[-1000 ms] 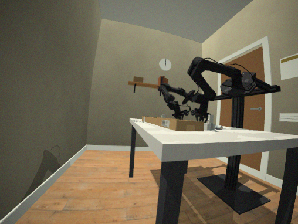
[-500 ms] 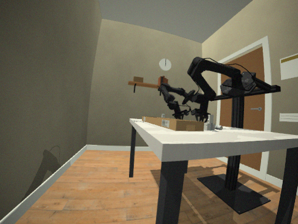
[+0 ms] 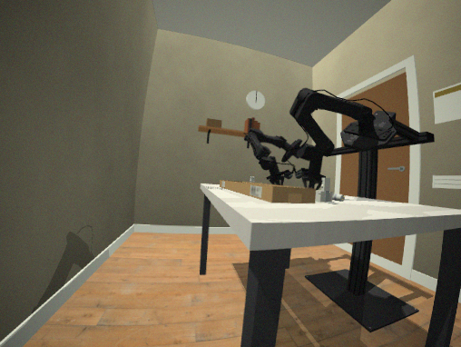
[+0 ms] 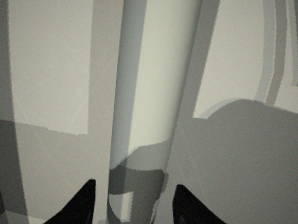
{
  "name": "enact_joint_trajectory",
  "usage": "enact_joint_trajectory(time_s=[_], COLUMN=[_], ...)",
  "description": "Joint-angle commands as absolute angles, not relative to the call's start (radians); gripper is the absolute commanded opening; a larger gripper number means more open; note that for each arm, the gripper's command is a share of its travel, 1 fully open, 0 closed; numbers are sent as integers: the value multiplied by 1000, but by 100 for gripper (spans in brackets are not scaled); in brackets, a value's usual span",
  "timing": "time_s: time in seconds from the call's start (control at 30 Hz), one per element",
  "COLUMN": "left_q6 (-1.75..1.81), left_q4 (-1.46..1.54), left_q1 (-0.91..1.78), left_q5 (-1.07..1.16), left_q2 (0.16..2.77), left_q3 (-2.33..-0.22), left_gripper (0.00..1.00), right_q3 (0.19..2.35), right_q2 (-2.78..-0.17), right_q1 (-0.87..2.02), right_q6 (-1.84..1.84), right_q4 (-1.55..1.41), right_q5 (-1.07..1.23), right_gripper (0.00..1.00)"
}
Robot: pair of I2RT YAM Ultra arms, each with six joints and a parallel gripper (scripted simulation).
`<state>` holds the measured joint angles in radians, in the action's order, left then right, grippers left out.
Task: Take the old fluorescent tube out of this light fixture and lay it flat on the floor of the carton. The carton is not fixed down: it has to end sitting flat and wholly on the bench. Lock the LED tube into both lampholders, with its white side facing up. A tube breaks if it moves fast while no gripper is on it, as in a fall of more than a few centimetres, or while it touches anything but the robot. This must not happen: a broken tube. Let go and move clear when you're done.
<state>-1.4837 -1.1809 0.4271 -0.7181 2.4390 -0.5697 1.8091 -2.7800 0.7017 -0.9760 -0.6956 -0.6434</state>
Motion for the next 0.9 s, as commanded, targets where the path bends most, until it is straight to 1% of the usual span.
enact_joint_trajectory(time_s=[0.0, 0.5, 0.53, 0.87], left_q6=[-1489, -1489, -1489, -1489], left_q4=[-1194, -1194, -1194, -1194], left_q1=[444, 444, 444, 444], left_q5=[-704, -704, -704, -704], left_q2=[2451, 2451, 2451, 2451], left_q3=[-570, -570, -570, -570], left_gripper=[11, 11, 11, 11], right_q3=[1823, 1823, 1823, 1824], right_q2=[-2792, -2792, -2792, -2793], right_q1=[722, 722, 722, 722], right_q6=[-978, -978, -978, -978], right_q4=[-677, -677, -677, -677], right_q5=[-622, -622, -622, -622], right_gripper=[11, 11, 49, 49])
